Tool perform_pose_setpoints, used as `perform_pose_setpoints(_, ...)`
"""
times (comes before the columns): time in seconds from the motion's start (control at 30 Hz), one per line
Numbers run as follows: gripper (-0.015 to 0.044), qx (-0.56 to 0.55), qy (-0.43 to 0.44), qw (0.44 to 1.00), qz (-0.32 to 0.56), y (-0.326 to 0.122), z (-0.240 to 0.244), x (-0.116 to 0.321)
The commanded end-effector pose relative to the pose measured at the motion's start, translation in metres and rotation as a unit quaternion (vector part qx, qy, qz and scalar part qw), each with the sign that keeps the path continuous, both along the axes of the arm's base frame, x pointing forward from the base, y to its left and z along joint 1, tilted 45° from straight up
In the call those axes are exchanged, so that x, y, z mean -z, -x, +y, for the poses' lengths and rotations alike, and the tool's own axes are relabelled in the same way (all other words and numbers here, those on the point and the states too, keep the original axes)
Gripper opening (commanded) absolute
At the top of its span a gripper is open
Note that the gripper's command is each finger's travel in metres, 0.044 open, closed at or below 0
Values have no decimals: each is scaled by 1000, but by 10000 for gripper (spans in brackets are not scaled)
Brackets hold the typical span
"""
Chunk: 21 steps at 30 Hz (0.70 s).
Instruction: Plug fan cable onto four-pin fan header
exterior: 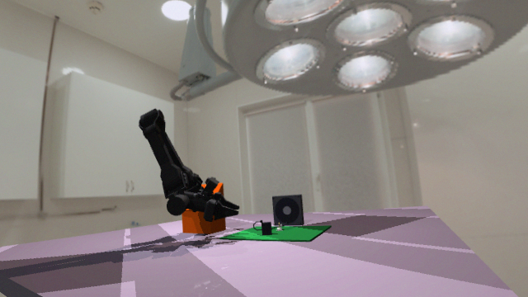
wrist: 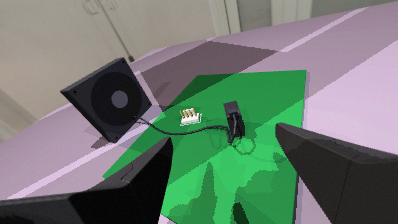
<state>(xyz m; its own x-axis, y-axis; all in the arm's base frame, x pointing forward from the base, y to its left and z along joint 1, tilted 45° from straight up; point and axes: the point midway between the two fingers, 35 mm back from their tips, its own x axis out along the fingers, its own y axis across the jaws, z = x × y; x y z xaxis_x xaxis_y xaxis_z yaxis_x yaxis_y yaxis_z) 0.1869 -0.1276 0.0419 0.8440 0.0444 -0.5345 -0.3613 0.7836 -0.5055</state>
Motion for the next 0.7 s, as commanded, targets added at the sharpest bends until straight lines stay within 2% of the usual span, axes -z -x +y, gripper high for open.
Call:
perform_pose_setpoints(0.0,440,8,-24,999,29,-3,1,4)
perform_pose_setpoints(0.67,440,67,-110,971,201,-10,12,26)
